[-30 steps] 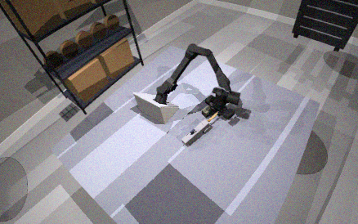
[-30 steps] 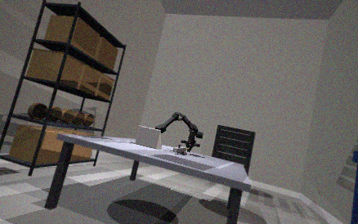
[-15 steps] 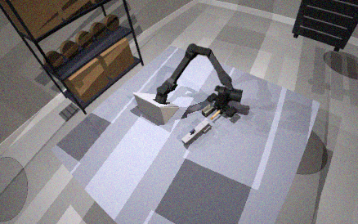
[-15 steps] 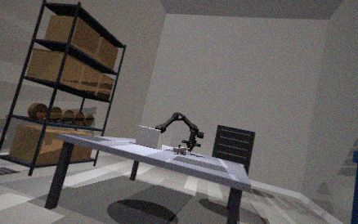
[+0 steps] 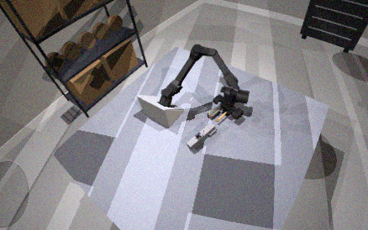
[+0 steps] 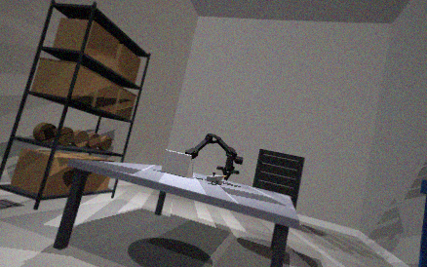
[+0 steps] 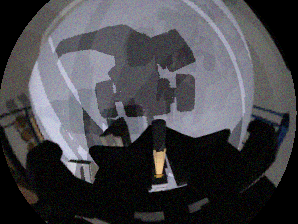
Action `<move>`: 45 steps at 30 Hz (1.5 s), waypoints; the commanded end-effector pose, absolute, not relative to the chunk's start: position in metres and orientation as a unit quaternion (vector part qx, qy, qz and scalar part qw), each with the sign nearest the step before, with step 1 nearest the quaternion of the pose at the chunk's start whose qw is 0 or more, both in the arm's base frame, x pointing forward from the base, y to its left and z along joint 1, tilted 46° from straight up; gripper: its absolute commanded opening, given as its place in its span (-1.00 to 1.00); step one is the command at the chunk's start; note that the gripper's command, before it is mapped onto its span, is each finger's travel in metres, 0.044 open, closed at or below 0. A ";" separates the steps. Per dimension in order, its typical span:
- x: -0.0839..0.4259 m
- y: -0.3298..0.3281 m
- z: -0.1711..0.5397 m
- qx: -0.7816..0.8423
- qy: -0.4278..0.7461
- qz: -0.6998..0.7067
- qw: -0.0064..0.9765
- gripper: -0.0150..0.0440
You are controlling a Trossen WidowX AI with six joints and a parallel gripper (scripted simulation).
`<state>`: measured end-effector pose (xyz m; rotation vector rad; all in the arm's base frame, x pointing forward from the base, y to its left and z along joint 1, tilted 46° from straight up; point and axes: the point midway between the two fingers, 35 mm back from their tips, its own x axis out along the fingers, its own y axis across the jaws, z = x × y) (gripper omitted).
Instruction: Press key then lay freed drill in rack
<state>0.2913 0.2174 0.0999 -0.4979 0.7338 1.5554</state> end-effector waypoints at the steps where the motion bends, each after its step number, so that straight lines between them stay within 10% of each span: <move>1: 0.292 0.215 0.102 -0.219 0.320 0.676 0.627 -0.49; 45: 0.288 0.202 0.112 -0.220 0.320 0.676 0.627 -0.49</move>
